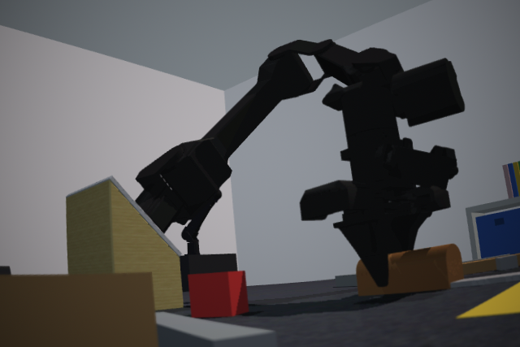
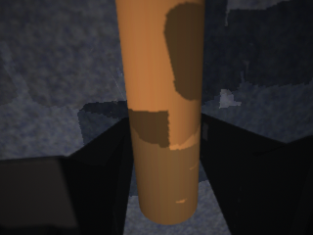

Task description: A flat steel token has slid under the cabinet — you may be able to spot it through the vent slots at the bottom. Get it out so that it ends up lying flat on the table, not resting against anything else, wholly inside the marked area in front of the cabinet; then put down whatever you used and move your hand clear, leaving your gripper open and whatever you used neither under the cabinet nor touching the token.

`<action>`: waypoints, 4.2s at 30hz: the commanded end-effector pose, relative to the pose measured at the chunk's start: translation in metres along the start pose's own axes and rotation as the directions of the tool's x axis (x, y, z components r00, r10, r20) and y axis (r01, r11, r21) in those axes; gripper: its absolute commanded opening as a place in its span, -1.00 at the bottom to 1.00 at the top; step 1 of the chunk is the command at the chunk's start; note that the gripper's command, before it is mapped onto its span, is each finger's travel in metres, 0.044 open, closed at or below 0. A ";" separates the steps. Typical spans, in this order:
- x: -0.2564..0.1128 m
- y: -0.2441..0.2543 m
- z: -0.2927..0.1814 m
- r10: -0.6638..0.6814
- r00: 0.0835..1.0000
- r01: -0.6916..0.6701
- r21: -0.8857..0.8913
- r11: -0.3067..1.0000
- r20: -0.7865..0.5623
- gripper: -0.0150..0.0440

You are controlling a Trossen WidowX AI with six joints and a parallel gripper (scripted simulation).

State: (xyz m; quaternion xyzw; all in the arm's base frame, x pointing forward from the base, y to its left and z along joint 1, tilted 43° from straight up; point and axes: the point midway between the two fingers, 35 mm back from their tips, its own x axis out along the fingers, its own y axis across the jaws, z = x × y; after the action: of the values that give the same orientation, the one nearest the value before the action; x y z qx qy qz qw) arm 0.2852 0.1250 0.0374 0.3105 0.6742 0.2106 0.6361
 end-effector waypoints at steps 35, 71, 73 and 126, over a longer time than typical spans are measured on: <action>0.001 0.003 -0.048 -0.001 1.000 0.001 0.006 1.000 -0.006 -0.49; -0.002 0.011 -0.052 -0.001 1.000 0.002 0.017 1.000 -0.007 0.42; -0.002 0.011 -0.052 -0.001 1.000 0.001 0.017 1.000 -0.006 0.42; 0.000 0.012 -0.031 0.000 1.000 0.000 0.008 1.000 -0.004 -0.49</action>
State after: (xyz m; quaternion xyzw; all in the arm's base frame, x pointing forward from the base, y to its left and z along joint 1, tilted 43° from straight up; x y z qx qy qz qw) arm 0.2511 0.1372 0.0491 0.3125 0.6768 0.2070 0.6336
